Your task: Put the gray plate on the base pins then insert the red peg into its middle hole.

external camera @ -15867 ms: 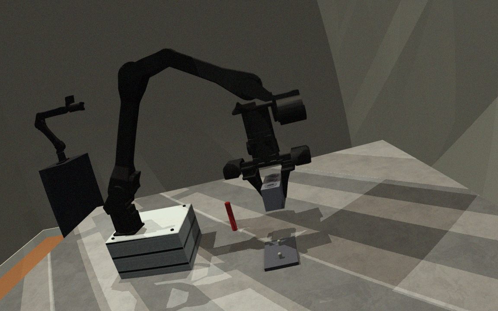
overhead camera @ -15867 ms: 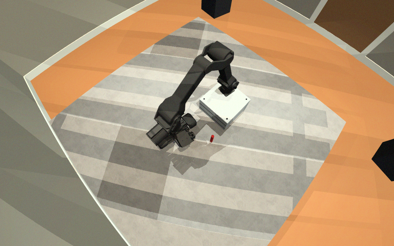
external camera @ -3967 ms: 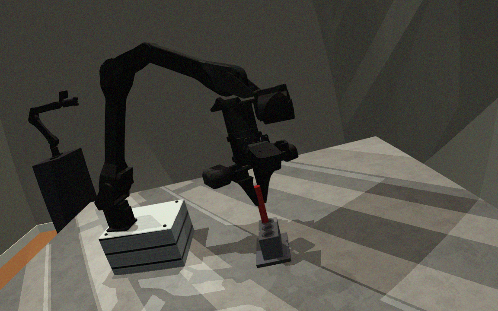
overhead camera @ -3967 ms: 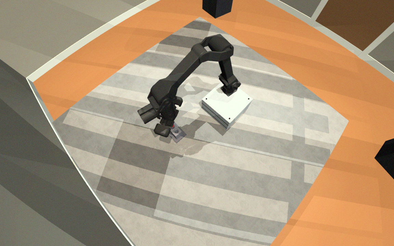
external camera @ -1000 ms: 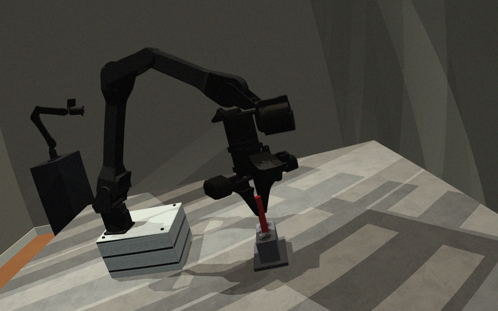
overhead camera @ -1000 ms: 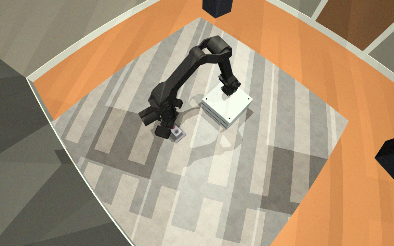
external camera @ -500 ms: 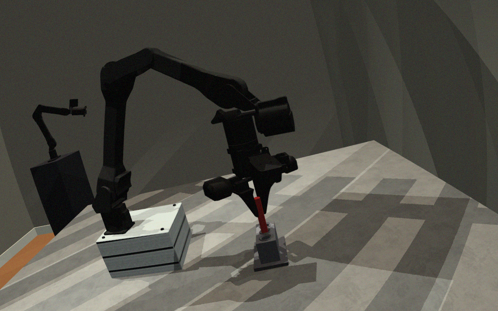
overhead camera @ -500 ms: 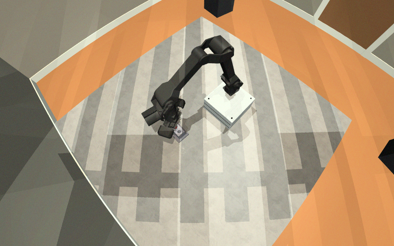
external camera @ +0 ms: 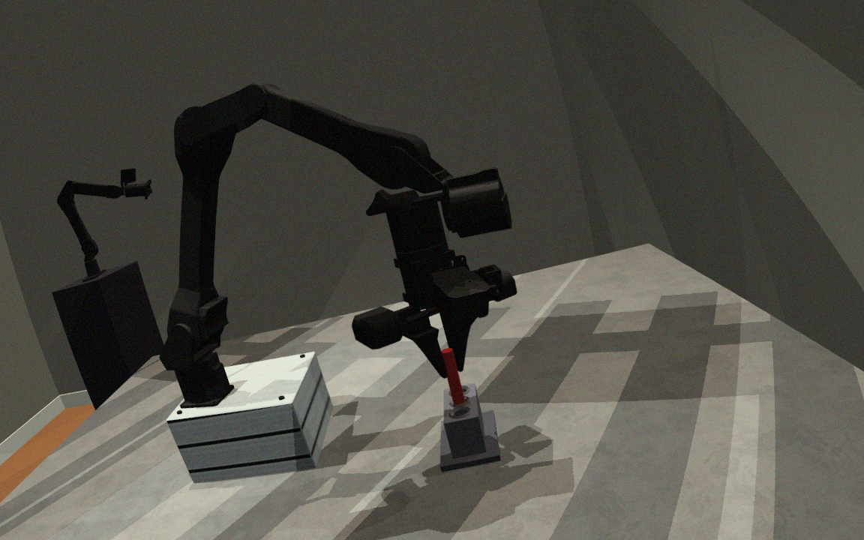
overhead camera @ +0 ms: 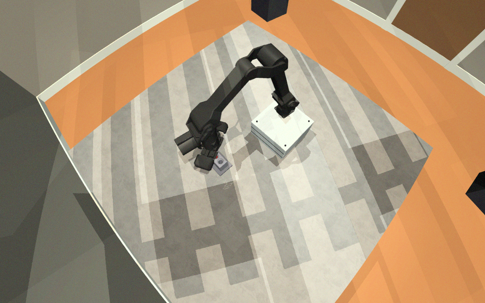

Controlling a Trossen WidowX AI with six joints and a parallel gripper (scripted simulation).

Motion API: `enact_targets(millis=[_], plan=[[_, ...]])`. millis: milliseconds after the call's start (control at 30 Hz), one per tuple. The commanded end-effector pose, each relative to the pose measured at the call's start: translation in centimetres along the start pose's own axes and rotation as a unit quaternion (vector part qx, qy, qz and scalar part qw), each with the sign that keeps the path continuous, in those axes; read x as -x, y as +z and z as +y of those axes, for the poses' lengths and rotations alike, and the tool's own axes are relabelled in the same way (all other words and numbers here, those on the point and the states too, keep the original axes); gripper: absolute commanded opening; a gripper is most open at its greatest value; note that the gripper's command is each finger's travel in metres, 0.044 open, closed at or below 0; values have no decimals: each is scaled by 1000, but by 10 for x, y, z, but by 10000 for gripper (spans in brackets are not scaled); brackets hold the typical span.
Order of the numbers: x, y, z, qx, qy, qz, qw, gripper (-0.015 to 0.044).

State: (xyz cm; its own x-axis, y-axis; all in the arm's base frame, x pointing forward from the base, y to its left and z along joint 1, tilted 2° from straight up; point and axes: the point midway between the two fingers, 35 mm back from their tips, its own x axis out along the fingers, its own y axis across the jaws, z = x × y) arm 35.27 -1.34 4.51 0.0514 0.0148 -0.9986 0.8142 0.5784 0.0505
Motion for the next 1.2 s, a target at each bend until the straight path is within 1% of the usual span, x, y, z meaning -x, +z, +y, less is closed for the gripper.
enact_targets(millis=[0, 367, 1167], plan=[[0, 0, 0, 0, 0, 0, 1000, 150], [1, 0, 0, 0, 0, 0, 1000, 150], [18, -1, -1, -1, -1, 0, 1000, 150]])
